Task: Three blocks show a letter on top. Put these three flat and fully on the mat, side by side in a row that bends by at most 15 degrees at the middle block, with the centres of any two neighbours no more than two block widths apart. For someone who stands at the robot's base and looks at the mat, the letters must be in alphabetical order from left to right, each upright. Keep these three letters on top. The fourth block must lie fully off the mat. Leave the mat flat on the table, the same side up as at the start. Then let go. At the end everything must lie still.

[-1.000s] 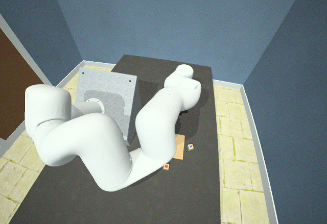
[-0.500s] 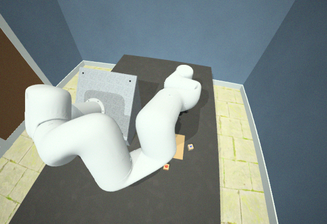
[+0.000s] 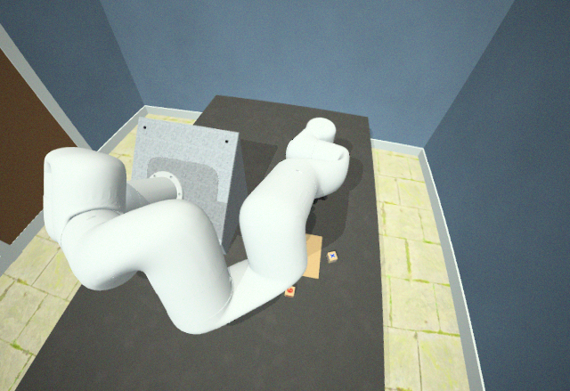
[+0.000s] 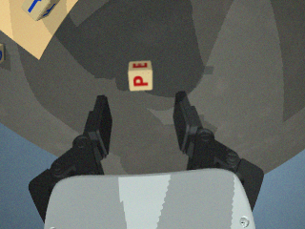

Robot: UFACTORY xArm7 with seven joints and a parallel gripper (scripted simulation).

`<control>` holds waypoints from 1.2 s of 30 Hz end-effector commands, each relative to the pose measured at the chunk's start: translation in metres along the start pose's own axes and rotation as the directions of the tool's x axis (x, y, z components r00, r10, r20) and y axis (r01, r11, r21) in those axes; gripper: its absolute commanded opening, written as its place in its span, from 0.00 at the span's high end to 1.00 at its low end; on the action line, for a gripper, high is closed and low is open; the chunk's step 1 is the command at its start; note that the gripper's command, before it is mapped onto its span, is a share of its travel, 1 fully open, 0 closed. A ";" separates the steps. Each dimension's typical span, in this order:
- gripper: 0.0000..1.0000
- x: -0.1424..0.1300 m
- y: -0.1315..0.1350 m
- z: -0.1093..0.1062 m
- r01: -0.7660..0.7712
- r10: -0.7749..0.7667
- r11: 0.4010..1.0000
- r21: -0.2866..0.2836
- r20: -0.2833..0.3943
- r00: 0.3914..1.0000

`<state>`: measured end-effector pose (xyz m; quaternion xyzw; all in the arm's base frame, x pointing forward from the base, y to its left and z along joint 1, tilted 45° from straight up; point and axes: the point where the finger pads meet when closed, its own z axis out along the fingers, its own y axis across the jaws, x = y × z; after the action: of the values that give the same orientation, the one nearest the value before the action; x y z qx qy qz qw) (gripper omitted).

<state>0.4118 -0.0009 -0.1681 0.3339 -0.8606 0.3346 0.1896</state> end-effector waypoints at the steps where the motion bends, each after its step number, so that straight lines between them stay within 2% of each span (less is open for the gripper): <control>1: 0.37 -0.002 0.000 0.005 0.000 0.000 1.000 0.000 0.005 1.000; 21: 0.37 -0.002 0.000 0.029 0.000 0.000 1.000 0.000 0.005 1.000; 36: 0.37 -0.002 0.000 0.034 0.000 0.000 1.000 0.000 0.005 1.000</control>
<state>0.4088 -0.0259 -0.1935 0.3340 -0.8606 0.3346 0.1894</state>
